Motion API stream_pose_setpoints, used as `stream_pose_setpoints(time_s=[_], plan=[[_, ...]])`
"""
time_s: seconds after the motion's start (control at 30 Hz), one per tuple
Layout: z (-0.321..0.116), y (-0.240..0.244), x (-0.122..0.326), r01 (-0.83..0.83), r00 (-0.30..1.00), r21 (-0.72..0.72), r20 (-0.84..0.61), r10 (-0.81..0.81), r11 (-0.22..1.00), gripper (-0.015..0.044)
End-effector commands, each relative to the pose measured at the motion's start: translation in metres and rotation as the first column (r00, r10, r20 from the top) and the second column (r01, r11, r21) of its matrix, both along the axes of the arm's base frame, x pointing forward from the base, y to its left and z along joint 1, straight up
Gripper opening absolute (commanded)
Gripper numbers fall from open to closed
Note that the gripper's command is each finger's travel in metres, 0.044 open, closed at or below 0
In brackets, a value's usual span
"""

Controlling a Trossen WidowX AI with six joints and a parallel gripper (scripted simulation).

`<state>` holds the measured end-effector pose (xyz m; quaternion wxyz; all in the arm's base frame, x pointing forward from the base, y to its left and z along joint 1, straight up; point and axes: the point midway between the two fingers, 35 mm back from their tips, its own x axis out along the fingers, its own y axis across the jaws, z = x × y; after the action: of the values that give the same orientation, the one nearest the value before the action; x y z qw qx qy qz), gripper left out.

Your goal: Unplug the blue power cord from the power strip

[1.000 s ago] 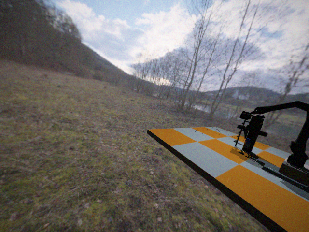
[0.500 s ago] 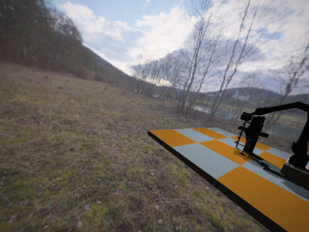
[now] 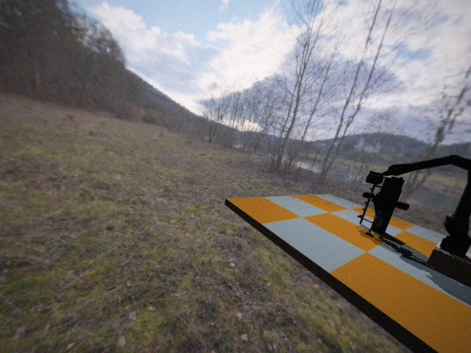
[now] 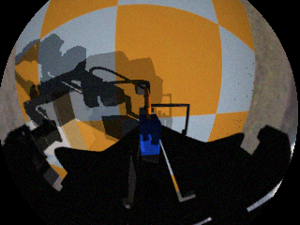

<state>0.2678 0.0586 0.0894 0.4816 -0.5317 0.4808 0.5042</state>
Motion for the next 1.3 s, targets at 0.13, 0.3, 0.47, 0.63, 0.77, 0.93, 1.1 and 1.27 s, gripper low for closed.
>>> stream_pose_setpoints(time_s=[0.13,0.3,0.47,0.63,0.77,0.93,1.1,1.27], plan=[[0.002,0.024,0.000,-0.016,1.000,0.035,0.000,0.016,0.999,0.0000],[0.003,0.033,-0.001,-0.016,1.000,0.035,-0.001,0.016,0.999,0.0000],[0.004,0.041,-0.003,-0.017,1.000,0.036,-0.001,0.017,0.999,0.0000],[0.005,0.048,-0.005,-0.017,1.000,0.036,-0.002,0.017,0.999,0.0000],[0.002,0.040,-0.006,-0.018,1.000,0.034,-0.003,0.018,0.999,0.0079],[0.001,0.038,-0.007,-0.018,1.000,0.033,-0.004,0.018,0.999,0.0210],[0.001,0.038,-0.007,-0.018,1.000,0.033,-0.004,0.018,0.999,0.0341],[0.008,0.067,-0.008,-0.018,1.000,0.036,-0.004,0.018,0.999,0.0440]])
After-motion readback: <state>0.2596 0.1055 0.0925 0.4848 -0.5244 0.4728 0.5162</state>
